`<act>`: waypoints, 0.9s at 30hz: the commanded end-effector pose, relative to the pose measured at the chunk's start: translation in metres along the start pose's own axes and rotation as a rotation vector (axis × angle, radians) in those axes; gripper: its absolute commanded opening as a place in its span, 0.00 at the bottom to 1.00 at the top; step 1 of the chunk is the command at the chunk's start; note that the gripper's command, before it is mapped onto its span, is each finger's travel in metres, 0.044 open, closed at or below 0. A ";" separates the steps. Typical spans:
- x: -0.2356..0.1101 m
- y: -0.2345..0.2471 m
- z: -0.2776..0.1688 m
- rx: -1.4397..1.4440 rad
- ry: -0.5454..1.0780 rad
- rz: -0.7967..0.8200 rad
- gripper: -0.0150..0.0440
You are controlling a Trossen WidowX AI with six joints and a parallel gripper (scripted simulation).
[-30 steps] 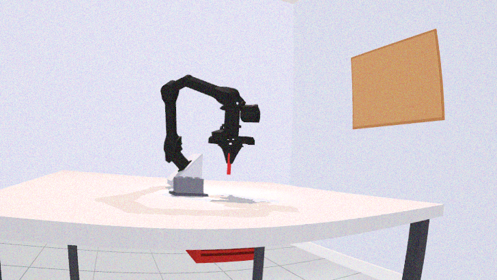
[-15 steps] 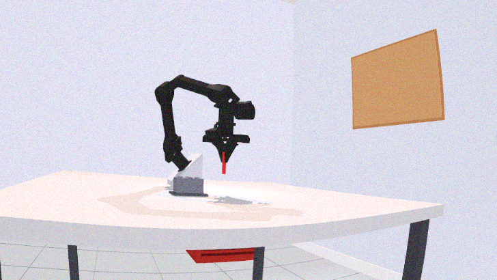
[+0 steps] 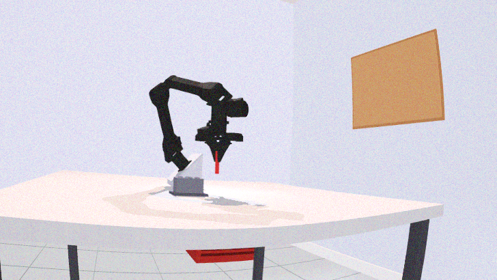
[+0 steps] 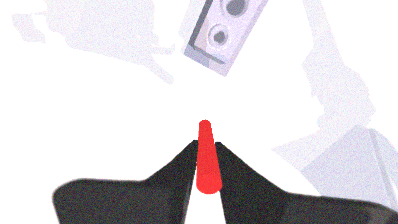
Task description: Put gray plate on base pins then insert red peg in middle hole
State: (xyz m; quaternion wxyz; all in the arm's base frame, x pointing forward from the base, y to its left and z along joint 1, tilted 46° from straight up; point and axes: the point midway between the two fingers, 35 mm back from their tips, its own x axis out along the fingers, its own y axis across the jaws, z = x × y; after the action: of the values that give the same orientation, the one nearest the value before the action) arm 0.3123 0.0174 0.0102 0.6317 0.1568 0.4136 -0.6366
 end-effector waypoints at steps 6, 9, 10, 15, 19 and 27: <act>-0.004 0.001 0.030 0.003 -0.007 0.012 0.25; -0.004 0.001 0.037 0.001 -0.009 0.012 0.25; -0.004 0.000 0.040 0.001 -0.010 0.013 0.25; -0.004 -0.001 0.053 0.000 -0.014 0.013 0.25; -0.004 -0.003 0.066 0.003 -0.017 0.011 0.25; -0.003 -0.008 0.090 0.008 -0.025 0.007 0.25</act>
State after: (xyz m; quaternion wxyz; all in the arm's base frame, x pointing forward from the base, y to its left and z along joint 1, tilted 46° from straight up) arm 0.3320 -0.0398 0.0603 0.6348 0.1528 0.4066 -0.6390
